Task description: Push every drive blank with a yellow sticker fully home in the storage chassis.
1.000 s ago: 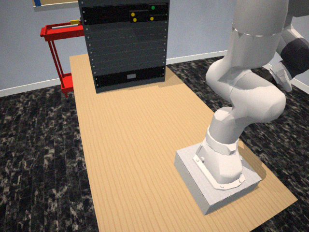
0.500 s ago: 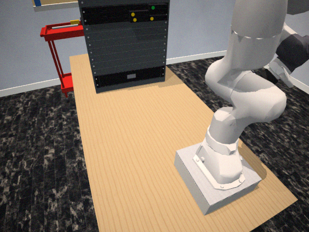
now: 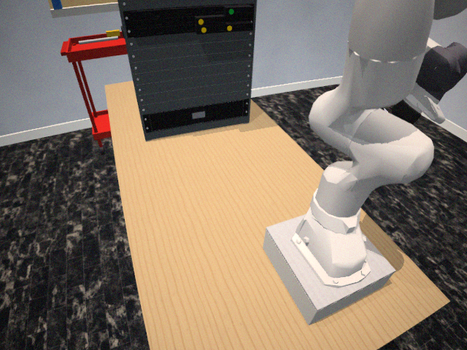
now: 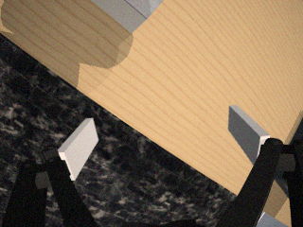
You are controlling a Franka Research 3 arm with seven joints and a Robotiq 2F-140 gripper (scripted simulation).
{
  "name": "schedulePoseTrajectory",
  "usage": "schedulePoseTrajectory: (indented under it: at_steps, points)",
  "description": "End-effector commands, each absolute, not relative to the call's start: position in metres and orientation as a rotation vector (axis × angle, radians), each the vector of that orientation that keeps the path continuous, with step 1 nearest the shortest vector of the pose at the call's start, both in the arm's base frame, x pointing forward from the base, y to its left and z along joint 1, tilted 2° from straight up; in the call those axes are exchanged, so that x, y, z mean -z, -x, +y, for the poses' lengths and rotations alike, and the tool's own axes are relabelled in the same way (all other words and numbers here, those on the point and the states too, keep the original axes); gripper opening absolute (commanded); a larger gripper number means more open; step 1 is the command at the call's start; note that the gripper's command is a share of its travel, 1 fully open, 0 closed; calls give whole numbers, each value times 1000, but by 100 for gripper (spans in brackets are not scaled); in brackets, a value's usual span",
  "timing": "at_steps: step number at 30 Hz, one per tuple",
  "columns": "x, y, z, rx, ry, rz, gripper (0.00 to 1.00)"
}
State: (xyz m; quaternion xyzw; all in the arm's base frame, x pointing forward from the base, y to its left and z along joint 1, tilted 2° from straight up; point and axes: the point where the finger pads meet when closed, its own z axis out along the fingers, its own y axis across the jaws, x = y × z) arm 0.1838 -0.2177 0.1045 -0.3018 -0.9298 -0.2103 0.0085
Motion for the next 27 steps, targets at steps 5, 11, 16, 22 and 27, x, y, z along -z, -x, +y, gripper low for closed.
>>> schedulePoseTrajectory:
  at_steps: [5, 11, 16, 22, 27]
  points:
    - [-103, -189, -244, 489, 668, -3064, 100]
    - [-104, -191, -251, 433, 594, -3095, 100]
    - [-107, -197, -266, 318, 437, -3147, 100]
    - [-110, -202, -278, 228, 313, -3177, 100]
    - [-113, -206, -285, 166, 226, -3191, 100]
